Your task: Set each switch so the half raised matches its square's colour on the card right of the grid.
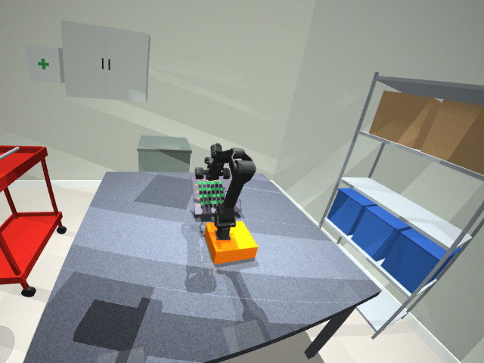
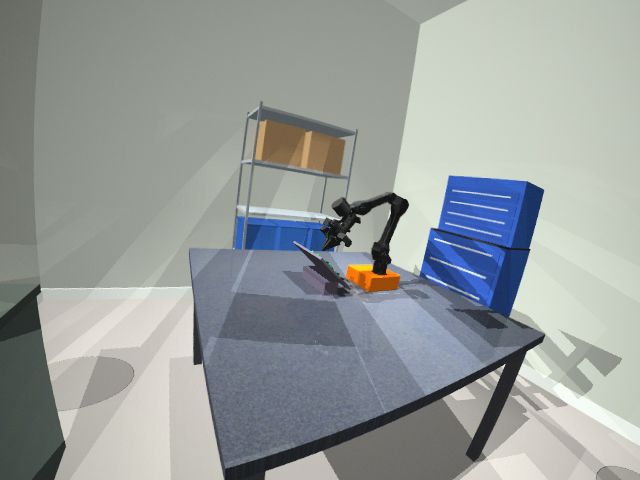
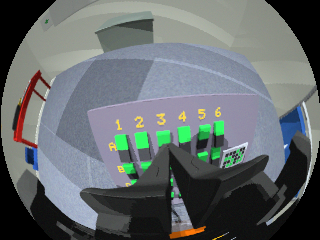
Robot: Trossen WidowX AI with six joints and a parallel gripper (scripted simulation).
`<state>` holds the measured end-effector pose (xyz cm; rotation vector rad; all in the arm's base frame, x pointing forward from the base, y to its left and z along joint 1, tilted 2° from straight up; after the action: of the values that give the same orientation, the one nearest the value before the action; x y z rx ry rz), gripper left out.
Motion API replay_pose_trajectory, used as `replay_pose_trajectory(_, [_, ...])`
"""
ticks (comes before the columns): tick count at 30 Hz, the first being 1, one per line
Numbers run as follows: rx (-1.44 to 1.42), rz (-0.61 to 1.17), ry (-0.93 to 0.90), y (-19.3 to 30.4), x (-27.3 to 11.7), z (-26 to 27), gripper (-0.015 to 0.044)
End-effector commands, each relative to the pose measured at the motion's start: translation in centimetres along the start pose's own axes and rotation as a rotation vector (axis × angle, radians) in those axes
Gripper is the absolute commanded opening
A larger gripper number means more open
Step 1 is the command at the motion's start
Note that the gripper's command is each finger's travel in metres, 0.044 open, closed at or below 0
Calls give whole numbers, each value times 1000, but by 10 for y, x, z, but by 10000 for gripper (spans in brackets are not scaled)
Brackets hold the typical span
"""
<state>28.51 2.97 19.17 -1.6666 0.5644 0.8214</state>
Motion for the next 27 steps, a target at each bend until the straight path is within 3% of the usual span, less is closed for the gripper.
replay_pose_trajectory(1, [-5, 11, -5, 3, 8, 1, 0])
replay_pose_trajectory(27, [-5, 11, -5, 2, 22, 1, 0])
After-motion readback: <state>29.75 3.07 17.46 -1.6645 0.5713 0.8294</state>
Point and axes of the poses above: the point midway between the two fingers, 35 mm back from their tips, its own x axis out along the fingers, its own z axis across the jaws, y = z × x, the point moved 6 cm from there along -x, back along the fingers, and after that the axes turned 8 degrees about -x, right-handed, at the moved point
